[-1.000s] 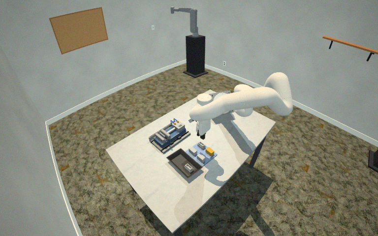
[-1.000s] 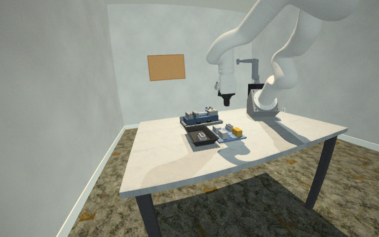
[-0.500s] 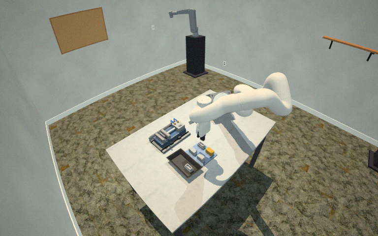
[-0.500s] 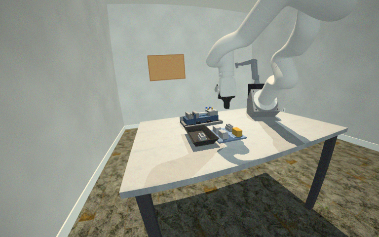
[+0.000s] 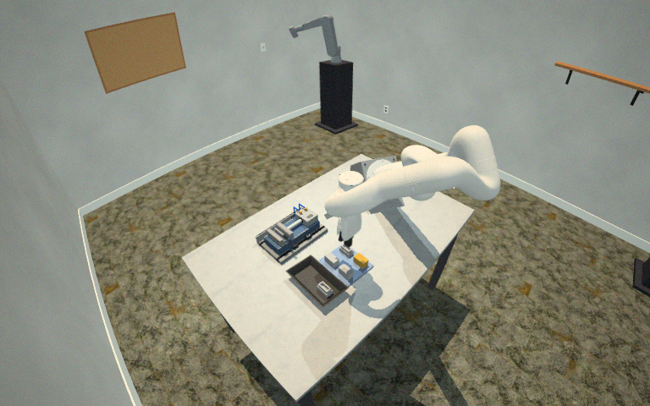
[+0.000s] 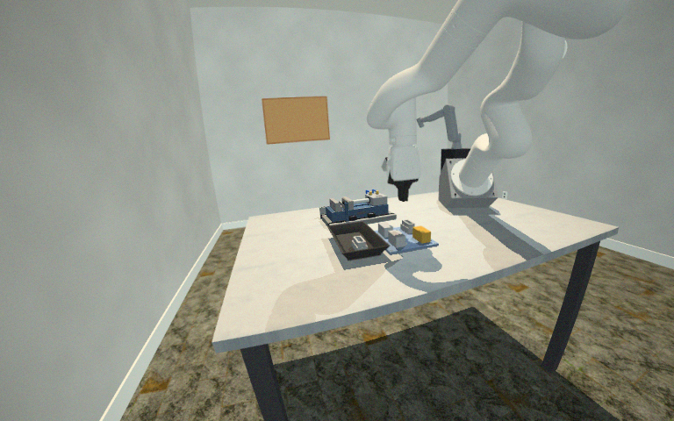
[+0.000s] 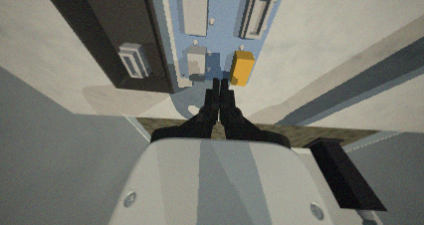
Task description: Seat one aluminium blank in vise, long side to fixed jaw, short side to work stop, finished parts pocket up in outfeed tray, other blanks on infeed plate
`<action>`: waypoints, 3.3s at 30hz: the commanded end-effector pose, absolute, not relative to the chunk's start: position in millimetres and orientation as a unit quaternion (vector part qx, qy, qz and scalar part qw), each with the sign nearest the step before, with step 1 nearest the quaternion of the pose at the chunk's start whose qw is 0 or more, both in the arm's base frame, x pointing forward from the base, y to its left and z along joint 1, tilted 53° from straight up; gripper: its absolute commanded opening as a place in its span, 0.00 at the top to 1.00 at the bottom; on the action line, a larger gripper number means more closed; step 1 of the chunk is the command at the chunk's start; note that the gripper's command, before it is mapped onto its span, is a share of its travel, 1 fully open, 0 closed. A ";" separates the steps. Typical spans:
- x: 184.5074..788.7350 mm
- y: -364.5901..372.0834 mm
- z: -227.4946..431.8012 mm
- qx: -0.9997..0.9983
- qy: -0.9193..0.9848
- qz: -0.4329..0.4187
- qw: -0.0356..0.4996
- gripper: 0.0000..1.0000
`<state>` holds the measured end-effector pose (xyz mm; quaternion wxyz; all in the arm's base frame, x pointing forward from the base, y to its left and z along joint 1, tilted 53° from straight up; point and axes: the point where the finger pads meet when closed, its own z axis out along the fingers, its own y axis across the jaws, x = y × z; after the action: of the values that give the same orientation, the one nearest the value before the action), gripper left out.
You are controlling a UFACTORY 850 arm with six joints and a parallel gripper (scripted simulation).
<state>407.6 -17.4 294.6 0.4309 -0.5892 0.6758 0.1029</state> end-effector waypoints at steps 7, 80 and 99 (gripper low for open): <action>415.5 -7.6 285.3 -0.589 0.676 0.102 0.431 1.00; 412.0 -12.5 290.0 -0.589 0.676 0.102 0.431 1.00; 391.9 -40.7 316.4 -0.589 0.676 0.102 0.431 1.00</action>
<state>395.5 -35.0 310.9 0.4311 -0.5891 0.6758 0.1025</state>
